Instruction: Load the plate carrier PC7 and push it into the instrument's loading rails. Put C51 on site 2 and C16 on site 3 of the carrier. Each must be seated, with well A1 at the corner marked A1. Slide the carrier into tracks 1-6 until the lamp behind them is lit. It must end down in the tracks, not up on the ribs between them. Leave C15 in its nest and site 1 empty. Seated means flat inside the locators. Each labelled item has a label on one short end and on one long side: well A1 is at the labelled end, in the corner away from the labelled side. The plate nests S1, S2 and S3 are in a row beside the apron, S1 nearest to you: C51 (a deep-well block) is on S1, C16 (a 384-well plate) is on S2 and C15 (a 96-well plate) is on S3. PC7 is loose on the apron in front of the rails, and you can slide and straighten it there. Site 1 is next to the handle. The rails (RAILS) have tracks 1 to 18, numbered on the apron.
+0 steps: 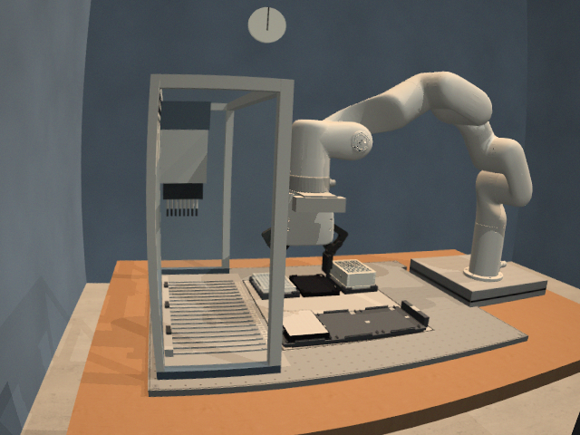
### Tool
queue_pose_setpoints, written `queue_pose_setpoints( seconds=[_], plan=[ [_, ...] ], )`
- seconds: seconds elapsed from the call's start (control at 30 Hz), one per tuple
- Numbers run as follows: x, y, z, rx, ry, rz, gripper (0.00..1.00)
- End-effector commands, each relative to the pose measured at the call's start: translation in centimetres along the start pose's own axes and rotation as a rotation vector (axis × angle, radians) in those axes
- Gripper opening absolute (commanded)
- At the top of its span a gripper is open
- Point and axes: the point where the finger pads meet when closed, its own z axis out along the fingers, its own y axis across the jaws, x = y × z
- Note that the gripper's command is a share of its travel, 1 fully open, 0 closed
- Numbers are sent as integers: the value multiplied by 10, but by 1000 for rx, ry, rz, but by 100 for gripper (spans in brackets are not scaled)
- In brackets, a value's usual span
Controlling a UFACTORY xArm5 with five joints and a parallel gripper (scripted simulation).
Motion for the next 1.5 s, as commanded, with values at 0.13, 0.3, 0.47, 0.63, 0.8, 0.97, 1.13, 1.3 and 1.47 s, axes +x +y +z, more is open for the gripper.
queue_pose_setpoints(
  seconds=[0.13, 0.3, 0.47, 0.63, 0.8, 0.97, 1.13, 1.3, 1.47],
  plan=[
    [0, 1, -4, -5, 1, 0, 100],
    [-4, -2, -4, -5, 1, -20, 100],
    [-15, -12, -5, -4, 1, -20, 100],
    [-34, -27, -8, -4, 1, -20, 100],
    [-53, -43, -10, -4, 1, -20, 100],
    [-65, -53, -11, -4, 1, -20, 100],
    [-84, -69, -13, -4, 1, -20, 100],
    [-103, -85, -15, -4, 1, -20, 100],
    [-119, -97, -17, -4, 1, -20, 100]
  ],
)
